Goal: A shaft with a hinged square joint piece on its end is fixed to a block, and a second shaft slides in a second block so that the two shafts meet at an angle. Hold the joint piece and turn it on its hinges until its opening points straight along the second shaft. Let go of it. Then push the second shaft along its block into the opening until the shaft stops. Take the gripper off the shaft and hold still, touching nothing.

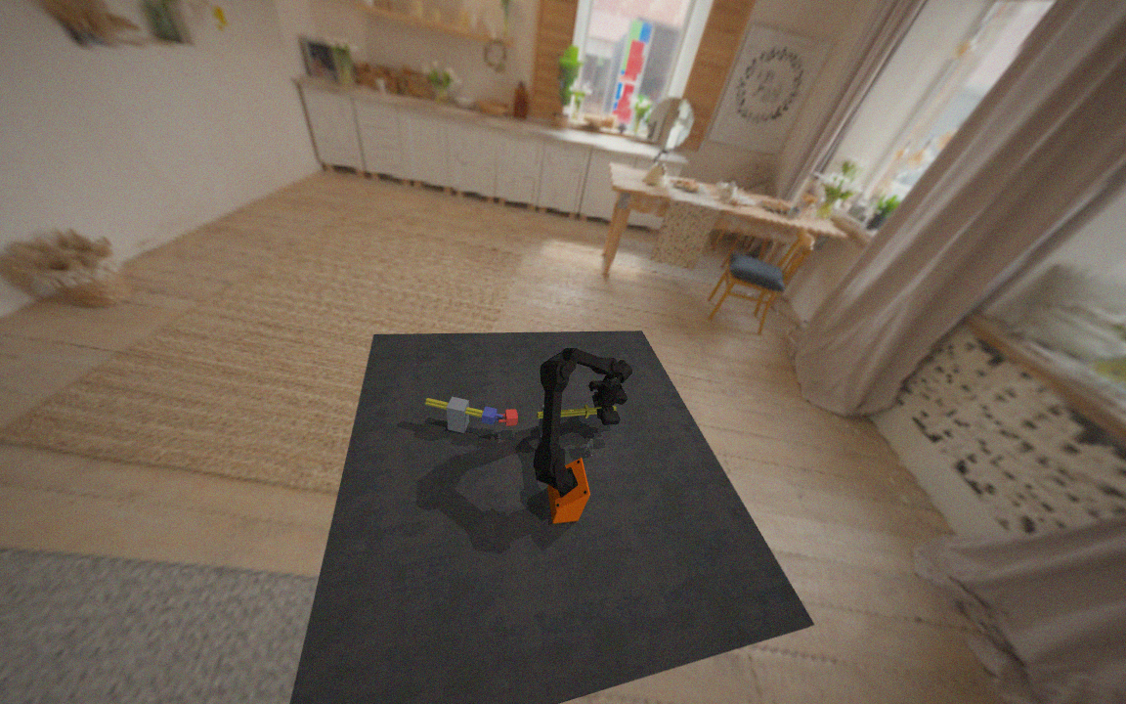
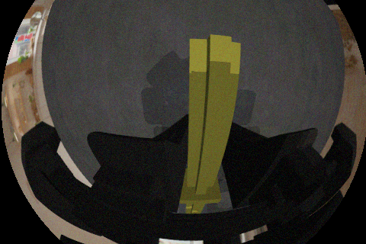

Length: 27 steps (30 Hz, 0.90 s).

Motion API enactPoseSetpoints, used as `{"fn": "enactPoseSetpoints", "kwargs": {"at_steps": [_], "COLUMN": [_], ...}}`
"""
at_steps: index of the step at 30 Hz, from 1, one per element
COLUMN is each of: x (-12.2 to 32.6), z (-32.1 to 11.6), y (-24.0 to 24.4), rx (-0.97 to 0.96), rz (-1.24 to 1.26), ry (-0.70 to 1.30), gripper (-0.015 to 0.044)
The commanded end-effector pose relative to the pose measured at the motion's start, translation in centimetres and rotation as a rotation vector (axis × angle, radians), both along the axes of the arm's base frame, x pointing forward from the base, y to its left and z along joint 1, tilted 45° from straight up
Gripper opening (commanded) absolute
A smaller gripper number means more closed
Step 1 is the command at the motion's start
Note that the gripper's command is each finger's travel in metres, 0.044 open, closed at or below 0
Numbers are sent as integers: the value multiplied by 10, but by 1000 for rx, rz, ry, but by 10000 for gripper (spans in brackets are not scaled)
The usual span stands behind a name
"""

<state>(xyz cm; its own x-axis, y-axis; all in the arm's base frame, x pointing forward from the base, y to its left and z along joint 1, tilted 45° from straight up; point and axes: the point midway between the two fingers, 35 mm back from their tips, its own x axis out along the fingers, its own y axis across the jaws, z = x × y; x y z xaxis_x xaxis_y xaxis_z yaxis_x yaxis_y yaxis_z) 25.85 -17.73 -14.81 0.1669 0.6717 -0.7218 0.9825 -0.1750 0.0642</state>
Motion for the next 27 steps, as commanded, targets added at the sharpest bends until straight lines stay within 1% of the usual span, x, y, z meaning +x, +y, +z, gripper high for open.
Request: {"fn": "enactPoseSetpoints", "kwargs": {"at_steps": [1, 27], "x": [0, 3], "z": [0, 24], "y": [0, 26], "rx": [0, 4], "rz": [0, 3], "ry": [0, 8], "gripper": [0, 0]}}
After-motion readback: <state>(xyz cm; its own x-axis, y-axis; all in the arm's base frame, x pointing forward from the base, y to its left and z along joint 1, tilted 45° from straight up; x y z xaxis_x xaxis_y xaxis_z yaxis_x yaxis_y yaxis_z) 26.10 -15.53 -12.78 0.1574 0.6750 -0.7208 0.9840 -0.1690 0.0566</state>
